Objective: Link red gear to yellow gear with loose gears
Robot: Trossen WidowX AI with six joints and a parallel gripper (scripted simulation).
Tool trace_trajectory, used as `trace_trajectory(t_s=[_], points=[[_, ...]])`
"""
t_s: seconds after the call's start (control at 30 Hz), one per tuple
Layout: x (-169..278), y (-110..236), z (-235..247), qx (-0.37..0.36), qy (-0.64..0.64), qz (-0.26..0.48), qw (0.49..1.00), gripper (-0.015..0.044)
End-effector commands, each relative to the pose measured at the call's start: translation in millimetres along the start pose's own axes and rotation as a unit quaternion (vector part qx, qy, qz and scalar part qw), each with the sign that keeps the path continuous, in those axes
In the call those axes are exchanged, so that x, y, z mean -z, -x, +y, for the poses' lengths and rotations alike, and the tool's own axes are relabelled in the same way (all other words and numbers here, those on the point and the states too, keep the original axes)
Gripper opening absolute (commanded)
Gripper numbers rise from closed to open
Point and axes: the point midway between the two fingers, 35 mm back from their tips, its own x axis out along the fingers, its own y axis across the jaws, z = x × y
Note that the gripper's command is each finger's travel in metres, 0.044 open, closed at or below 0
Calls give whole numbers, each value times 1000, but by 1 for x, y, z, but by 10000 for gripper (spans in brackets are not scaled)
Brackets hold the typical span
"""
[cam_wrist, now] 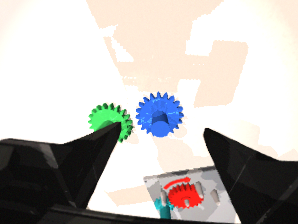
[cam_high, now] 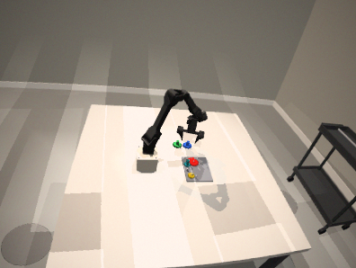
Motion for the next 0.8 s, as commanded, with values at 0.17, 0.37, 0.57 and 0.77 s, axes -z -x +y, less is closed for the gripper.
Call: trace_trajectory(t_s=[0.17, 0.37, 0.57, 0.77], points=[[1, -11, 2, -5, 1, 2, 1000, 440], [1, -11, 2, -5, 1, 2, 1000, 440], [1, -11, 2, -5, 1, 2, 1000, 309], [1, -11, 2, -5, 1, 2, 1000, 151]])
